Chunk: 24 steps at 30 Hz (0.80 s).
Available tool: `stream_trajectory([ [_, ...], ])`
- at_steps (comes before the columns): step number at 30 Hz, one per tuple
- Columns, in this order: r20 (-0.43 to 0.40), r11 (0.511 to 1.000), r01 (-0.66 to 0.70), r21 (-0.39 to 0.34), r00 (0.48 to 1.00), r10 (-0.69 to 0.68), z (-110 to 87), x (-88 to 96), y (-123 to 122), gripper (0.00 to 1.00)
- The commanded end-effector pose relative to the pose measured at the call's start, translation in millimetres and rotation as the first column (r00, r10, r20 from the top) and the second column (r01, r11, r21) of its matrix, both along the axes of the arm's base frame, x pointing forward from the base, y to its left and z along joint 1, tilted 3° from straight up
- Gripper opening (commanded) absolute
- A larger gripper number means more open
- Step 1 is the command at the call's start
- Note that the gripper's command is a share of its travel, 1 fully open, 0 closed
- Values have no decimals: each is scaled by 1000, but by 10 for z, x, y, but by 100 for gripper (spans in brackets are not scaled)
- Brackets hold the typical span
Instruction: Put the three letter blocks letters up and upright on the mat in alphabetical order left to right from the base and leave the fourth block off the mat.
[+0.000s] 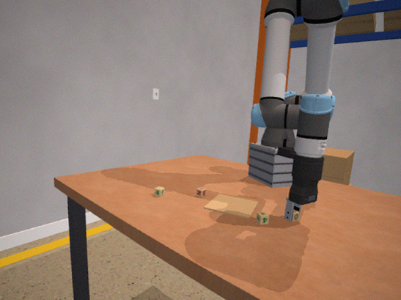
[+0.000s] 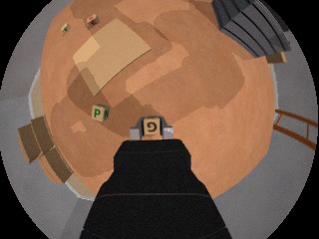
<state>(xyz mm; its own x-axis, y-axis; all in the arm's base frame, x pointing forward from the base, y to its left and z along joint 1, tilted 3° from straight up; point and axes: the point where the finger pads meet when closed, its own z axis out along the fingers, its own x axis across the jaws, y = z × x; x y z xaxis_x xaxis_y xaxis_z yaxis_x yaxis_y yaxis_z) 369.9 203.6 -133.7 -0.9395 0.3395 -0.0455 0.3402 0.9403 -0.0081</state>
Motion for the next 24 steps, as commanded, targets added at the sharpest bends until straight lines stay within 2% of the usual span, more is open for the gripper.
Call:
stream_trajectory([
  [1, 2, 1000, 0, 1, 1000, 0, 43, 4, 3, 49],
  [6, 2, 1000, 0, 1, 1000, 0, 150, 0, 6, 49],
  [17, 2, 1000, 0, 1, 1000, 0, 633, -20, 16, 49],
  [19, 2, 1000, 0, 1, 1000, 0, 633, -20, 16, 49],
  [24, 2, 1000, 0, 1, 1000, 0, 834, -29, 21, 49],
])
